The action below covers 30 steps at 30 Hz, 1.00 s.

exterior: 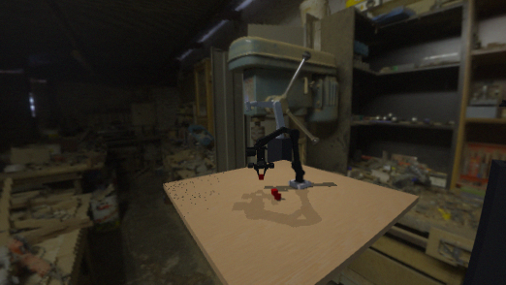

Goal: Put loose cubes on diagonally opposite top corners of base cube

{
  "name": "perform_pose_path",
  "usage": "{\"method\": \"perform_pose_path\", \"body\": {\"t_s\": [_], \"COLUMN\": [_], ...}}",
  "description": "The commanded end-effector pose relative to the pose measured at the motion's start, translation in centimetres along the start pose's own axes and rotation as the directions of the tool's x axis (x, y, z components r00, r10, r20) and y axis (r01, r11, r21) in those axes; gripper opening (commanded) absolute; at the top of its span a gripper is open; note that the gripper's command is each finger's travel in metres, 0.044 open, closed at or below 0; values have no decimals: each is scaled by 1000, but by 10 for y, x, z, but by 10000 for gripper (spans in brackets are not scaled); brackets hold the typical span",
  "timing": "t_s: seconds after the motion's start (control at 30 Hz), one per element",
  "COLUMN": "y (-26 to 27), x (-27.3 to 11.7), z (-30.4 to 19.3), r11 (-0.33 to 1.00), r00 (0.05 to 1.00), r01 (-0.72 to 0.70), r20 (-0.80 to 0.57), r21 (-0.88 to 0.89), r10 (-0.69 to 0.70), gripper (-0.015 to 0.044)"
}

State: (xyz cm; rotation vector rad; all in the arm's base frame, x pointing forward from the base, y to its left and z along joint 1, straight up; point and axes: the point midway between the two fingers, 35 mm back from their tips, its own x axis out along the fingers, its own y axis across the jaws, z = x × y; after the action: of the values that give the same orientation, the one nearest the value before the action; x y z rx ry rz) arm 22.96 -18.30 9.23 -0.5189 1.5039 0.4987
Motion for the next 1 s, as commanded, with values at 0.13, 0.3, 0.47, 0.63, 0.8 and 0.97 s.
{"method": "perform_pose_path", "body": {"t_s": [0.13,0.3,0.47,0.63,0.8,0.97], "y": [2,4,5,9,15,21], "x": [-28,-40,-43,-42,-41,-40], "z": [-1,-1,1,16,31,47], "r11": [1000,1000,1000,996,985,967], "r00": [1000,1000,1000,1000,1000,1000], "r01": [8,7,7,6,5,4], "r20": [1,1,1,3,4,6], "r21": [-5,-5,6,87,171,253], "r10": [-8,-7,-7,-7,-6,-6], "gripper": [105,105,105,105,105,105]}}
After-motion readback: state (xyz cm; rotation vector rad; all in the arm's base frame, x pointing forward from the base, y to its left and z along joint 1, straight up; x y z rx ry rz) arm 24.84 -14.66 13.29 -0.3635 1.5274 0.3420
